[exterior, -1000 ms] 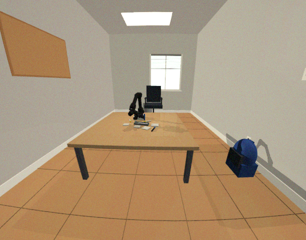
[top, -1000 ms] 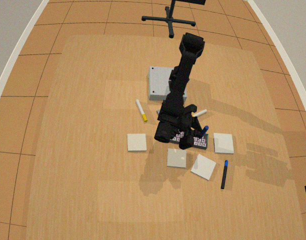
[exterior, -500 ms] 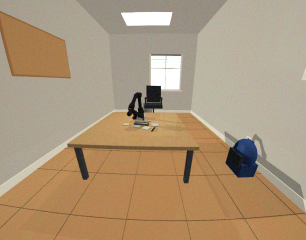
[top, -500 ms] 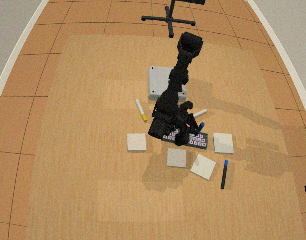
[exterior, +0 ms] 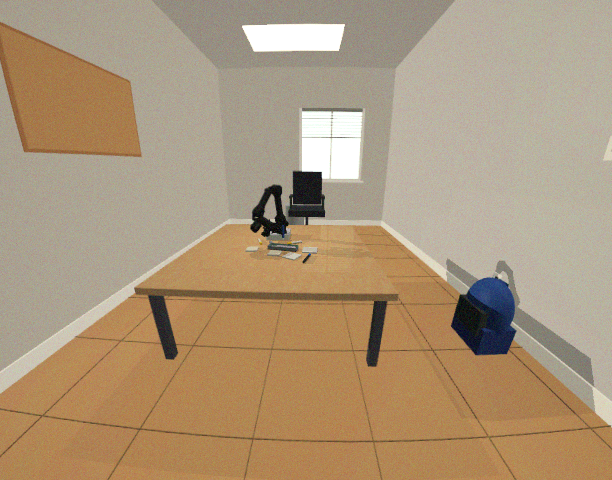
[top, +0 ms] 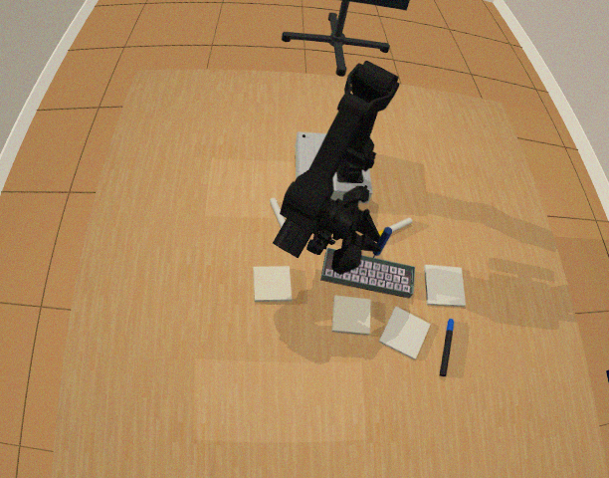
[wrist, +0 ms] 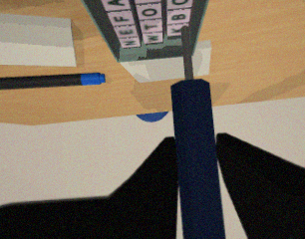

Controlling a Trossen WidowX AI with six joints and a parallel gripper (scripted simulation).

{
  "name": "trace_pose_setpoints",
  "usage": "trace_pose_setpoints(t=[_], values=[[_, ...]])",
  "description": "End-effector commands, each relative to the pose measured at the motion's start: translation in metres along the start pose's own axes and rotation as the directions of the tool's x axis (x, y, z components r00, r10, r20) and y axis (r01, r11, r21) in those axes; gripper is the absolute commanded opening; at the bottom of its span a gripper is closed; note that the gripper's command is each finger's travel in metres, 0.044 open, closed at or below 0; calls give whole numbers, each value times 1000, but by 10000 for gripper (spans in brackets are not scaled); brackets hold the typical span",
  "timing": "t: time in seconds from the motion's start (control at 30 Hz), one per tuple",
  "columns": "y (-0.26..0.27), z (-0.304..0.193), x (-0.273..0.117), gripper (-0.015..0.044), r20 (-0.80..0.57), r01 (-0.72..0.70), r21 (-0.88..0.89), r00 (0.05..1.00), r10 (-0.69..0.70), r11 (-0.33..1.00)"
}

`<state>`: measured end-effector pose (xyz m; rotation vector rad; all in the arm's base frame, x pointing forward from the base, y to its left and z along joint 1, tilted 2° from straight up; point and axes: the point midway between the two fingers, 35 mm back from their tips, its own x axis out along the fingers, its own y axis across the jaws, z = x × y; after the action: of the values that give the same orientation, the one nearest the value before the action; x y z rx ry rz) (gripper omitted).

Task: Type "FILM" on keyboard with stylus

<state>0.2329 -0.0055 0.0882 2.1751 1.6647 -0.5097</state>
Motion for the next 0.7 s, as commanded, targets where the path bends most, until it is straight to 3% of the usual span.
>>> trace_pose_setpoints(t=[0.0, 0.33, 0.43, 0.67], values=[[-3, 8, 3, 0, 0, 6, 1, 1000, -6, 1000], [-3, 17, 9, 0, 1, 5, 1, 1000, -5, 1000], [-3, 20, 9, 79, 1, 5, 1, 1000, -5, 1000], [-3, 21, 9, 81, 1, 5, 1, 1000, -5, 1000]])
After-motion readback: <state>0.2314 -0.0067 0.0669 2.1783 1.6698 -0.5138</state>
